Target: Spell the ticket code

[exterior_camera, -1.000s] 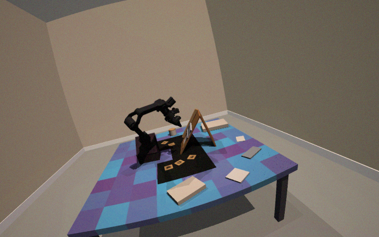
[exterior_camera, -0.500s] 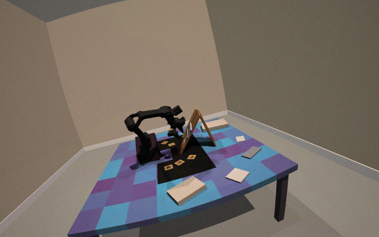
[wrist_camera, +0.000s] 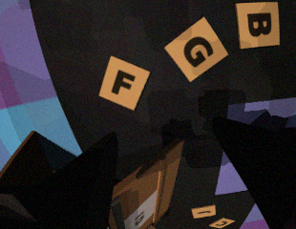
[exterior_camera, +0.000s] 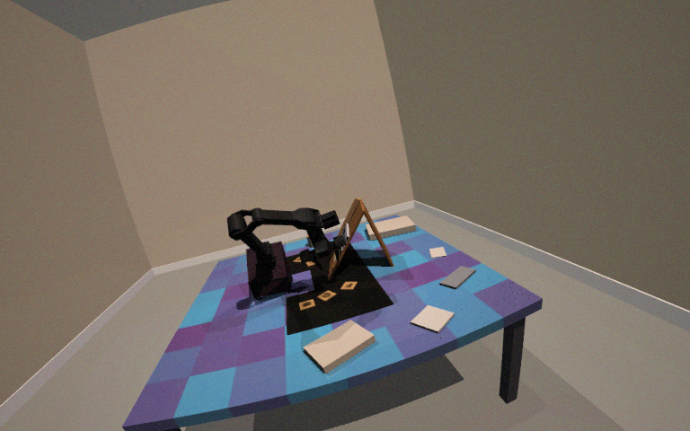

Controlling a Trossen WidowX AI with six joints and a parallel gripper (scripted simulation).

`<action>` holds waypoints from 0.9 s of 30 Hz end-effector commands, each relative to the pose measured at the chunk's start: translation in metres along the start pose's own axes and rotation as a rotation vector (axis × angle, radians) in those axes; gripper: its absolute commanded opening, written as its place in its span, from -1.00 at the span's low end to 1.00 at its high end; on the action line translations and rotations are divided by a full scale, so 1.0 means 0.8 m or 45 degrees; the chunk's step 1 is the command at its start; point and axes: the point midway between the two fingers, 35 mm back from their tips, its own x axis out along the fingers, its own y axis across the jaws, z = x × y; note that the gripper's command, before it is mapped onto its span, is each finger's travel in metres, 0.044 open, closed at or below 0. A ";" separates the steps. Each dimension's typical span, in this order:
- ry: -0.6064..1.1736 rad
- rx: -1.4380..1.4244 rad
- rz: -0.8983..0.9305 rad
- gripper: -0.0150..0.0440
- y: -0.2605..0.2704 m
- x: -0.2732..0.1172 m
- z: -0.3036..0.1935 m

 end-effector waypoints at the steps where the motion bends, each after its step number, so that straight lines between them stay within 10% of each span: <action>1: -0.140 1.158 -0.143 0.66 -0.052 0.049 0.058; 27: -0.158 1.259 -0.155 0.66 -0.059 0.057 0.059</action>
